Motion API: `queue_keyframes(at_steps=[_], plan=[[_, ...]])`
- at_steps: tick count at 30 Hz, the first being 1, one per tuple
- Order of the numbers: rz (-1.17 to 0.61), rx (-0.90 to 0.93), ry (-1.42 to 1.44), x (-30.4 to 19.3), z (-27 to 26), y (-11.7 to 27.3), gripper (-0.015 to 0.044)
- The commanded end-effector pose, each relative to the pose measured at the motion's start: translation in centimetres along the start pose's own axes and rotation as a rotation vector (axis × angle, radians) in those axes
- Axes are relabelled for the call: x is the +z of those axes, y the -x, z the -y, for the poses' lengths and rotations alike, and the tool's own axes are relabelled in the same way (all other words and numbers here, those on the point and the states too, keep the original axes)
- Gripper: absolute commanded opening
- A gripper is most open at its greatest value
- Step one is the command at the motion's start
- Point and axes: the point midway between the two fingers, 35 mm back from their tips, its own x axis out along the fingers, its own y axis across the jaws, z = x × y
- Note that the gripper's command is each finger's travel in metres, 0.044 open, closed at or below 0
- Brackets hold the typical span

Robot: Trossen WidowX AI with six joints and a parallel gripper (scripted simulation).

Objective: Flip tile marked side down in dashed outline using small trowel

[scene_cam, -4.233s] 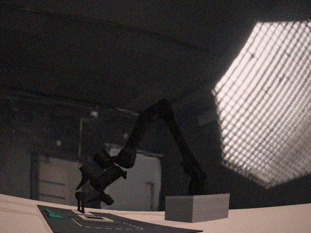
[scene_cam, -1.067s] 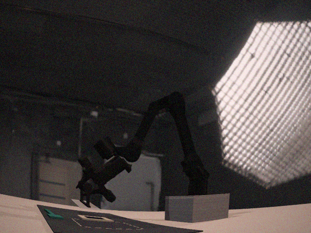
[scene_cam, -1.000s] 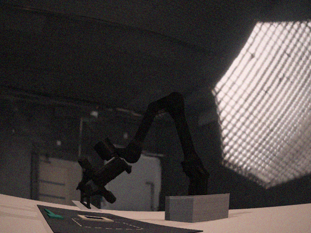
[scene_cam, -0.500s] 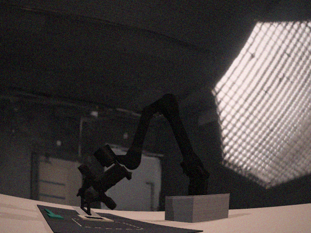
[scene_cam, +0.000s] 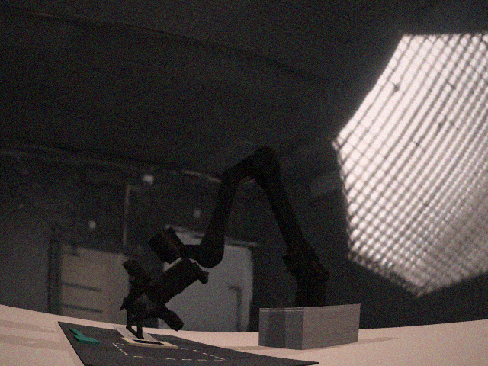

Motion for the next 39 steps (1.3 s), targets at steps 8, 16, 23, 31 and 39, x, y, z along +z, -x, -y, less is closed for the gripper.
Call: queue_keyframes(at_steps=[8,16,23,31,39], plan=[[-0.002,0.004,-0.001,-2.0,-0.2,0.1,0.0],[-0.003,0.004,-0.002,-3.3,-0.3,0.3,0.0],[-0.02,0.005,-0.022,-3.5,-0.5,0.4,0.0],[-0.07,0.005,-0.08,-3.1,-1.4,1.2,0.0],[-0.07,0.006,-0.082,-3.9,-2.7,2.3,0.0]])
